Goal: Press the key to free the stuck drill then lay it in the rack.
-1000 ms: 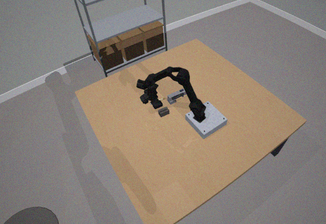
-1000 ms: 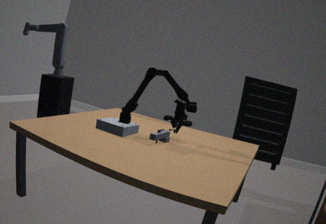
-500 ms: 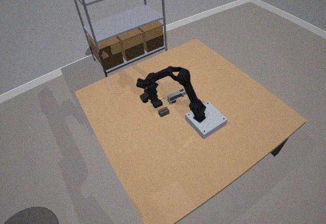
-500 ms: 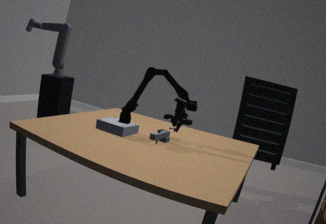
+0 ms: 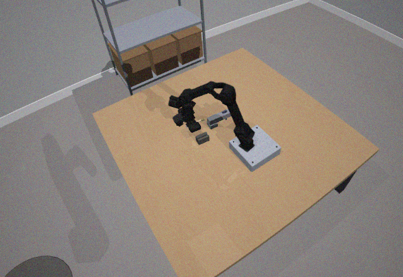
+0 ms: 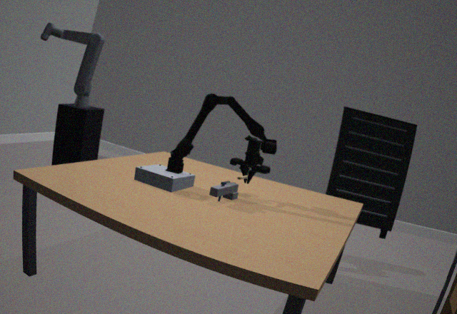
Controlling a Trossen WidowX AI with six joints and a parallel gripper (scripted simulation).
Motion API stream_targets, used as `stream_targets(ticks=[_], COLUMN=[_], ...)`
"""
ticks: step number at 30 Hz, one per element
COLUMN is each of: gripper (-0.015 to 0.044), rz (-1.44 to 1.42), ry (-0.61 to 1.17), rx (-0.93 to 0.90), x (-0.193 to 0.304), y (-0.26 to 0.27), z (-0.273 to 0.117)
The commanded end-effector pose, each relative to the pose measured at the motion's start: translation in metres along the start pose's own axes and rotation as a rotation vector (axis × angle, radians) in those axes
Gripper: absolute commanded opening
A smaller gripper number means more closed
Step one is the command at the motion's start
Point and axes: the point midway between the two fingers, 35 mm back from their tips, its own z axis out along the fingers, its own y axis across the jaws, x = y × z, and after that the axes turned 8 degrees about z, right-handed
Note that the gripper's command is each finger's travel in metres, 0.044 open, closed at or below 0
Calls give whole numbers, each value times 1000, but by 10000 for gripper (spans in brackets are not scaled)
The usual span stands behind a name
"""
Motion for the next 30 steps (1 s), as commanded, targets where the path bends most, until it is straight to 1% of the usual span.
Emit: stream_targets(ticks=[1,7,30], gripper=[0,0,0], rz=[-2,-2,-2], ry=[1,1,1], rx=[1,1,-2], x=[0,1,1], y=[0,1,39], z=[-3,-5,-3])
